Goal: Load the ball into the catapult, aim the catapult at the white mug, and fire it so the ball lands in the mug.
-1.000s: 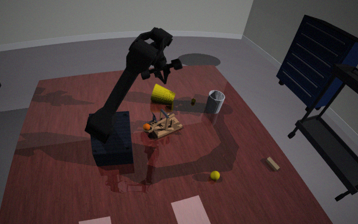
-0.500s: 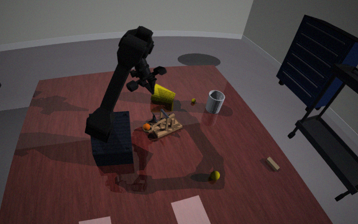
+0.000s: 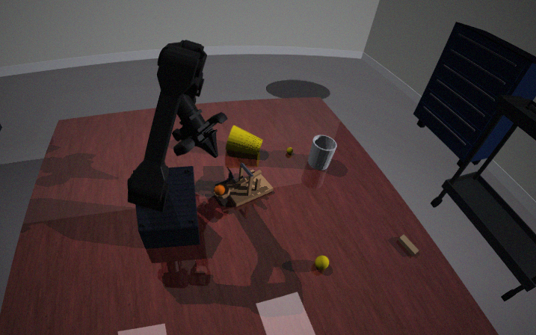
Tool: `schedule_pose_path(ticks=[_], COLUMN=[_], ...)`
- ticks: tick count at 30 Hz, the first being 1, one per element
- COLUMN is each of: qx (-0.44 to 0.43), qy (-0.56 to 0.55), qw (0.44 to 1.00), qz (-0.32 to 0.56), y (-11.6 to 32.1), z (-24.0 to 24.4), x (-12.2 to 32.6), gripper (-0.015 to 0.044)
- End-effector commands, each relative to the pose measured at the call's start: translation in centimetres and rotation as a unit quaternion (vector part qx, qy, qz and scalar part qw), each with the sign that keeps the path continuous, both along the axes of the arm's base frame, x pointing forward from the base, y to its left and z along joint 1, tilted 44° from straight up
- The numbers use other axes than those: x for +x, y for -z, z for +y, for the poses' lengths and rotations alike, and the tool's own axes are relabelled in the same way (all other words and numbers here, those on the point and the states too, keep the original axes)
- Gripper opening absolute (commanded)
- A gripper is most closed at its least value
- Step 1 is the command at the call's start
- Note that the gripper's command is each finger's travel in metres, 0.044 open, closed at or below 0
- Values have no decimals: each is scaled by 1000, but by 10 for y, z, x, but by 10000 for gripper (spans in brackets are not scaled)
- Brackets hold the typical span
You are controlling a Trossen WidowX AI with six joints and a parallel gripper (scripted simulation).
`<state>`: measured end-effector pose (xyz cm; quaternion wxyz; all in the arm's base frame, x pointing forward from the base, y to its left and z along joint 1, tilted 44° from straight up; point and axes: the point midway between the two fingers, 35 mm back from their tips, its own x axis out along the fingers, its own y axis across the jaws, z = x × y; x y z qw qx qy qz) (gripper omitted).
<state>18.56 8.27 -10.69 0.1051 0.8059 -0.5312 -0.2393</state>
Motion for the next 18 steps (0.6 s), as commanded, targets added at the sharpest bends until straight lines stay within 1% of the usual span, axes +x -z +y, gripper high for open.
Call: schedule_pose_path(ticks=[1, 8, 18], qx=[-42, -49, -49], qy=[-31, -37, -37], qw=[998, 997, 997], qz=[33, 39, 39], y=[-9, -10, 2], z=[-10, -12, -22], x=[-10, -12, -12], gripper=[0, 0, 0])
